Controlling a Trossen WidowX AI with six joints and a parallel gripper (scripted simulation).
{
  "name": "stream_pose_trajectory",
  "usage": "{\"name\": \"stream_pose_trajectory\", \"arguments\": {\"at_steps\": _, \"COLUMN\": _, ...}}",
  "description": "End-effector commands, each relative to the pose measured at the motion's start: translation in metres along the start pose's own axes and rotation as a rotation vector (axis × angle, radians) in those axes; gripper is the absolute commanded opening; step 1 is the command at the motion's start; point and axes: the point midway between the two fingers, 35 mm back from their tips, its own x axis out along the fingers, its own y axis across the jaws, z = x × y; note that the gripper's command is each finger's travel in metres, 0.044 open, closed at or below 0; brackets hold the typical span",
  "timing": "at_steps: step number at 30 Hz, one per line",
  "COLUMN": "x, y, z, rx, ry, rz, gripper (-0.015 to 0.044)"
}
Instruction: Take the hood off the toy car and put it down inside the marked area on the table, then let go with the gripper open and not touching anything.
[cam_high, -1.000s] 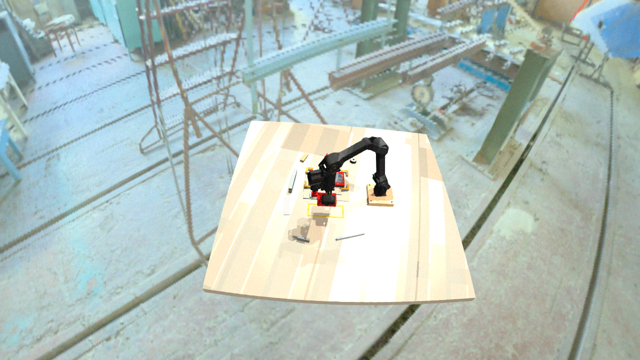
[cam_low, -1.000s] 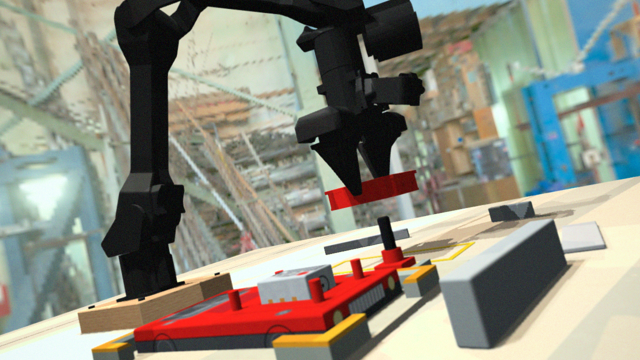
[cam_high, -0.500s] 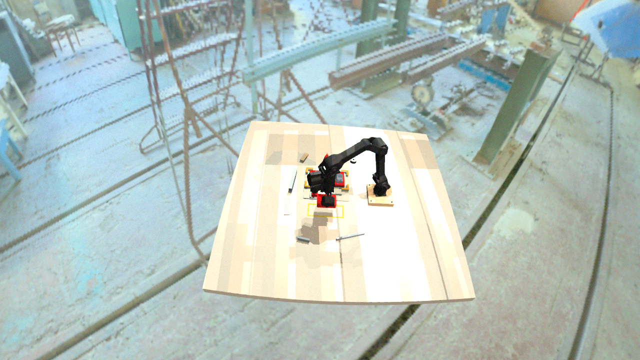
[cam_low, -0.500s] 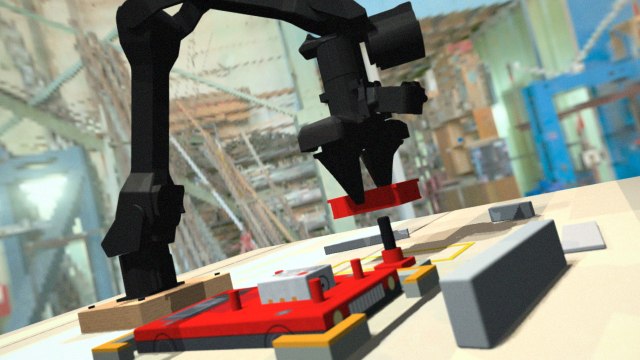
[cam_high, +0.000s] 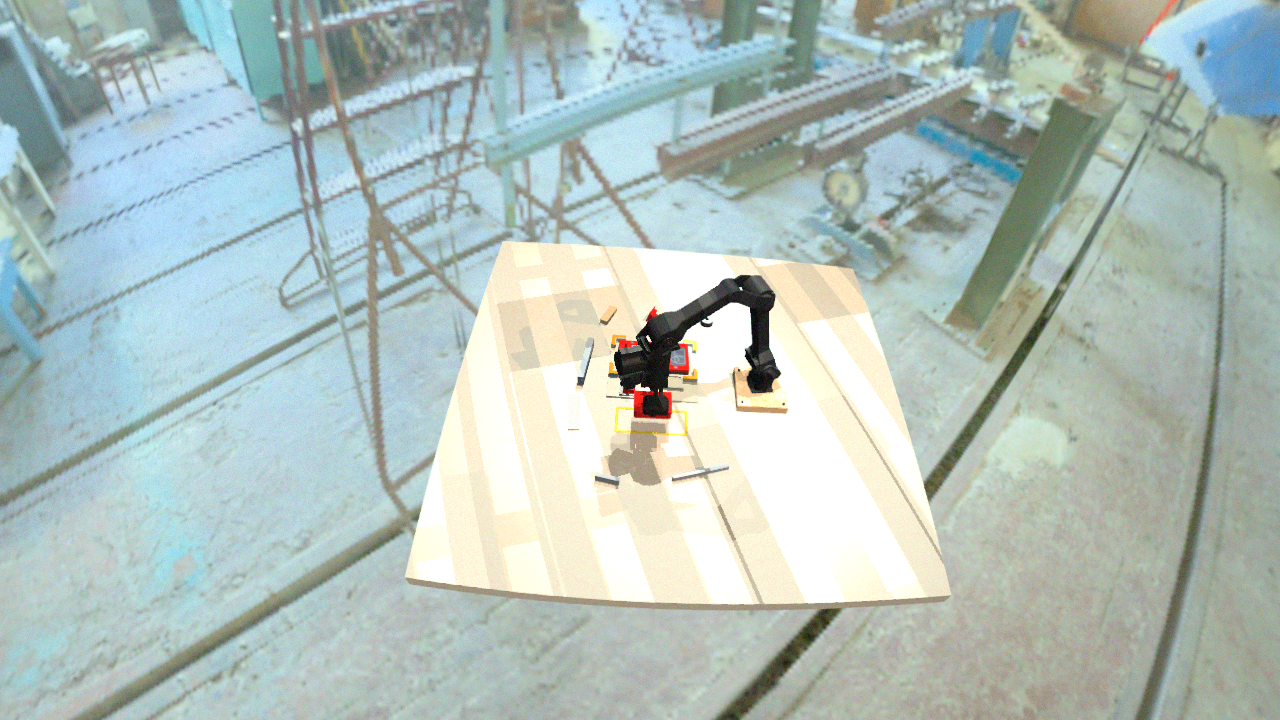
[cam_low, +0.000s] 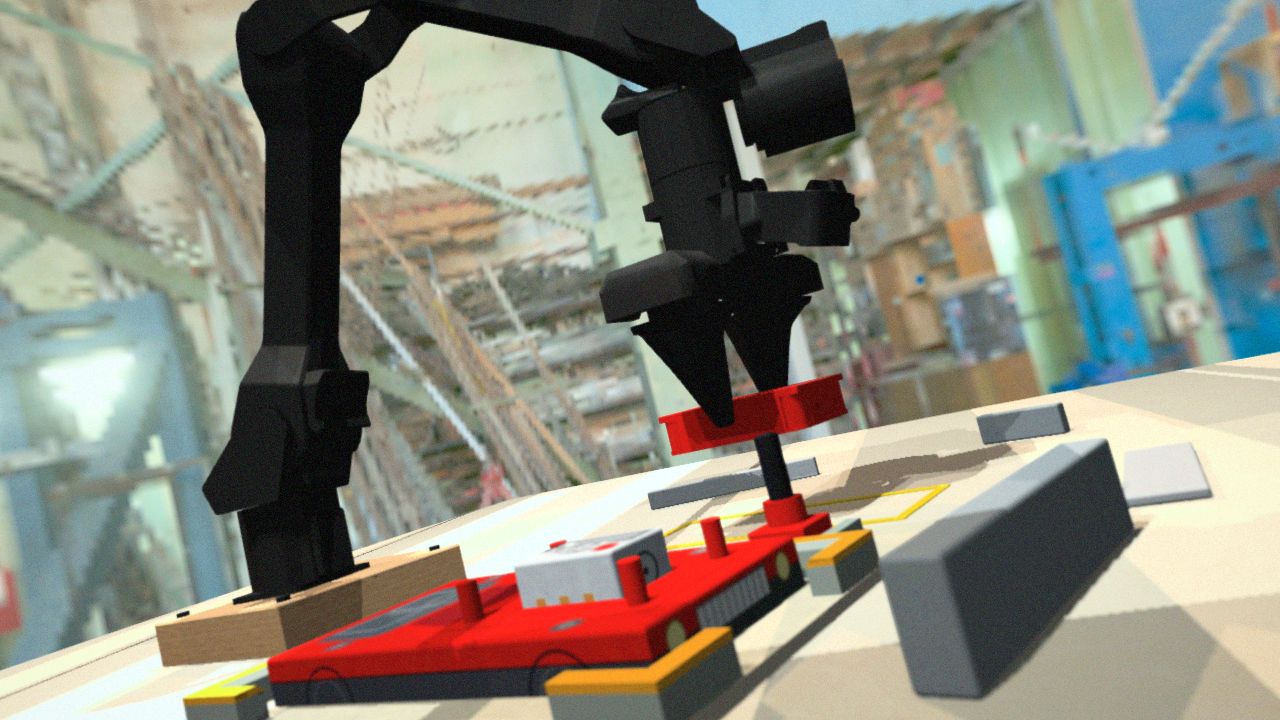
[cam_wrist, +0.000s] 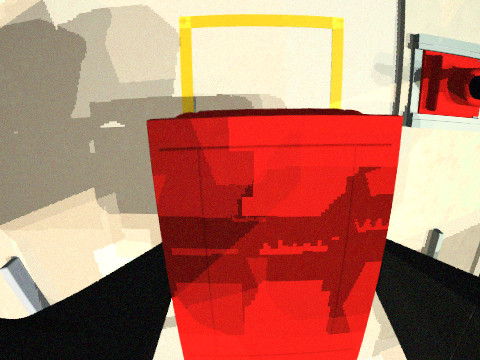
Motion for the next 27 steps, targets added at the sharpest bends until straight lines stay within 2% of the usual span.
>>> {"name": "stream_pose_trajectory", "arguments": {"at_steps": 1, "x": 0.003, "y": 0.001, "z": 0.000, "rx": 0.003, "ry": -0.001, "rz": 0.003, "gripper": 0.0000}}
{"name": "stream_pose_trajectory", "arguments": {"at_steps": 27, "x": 0.021, "y": 0.000, "z": -0.001, "rx": 0.003, "ry": -0.001, "rz": 0.003, "gripper": 0.0000}}
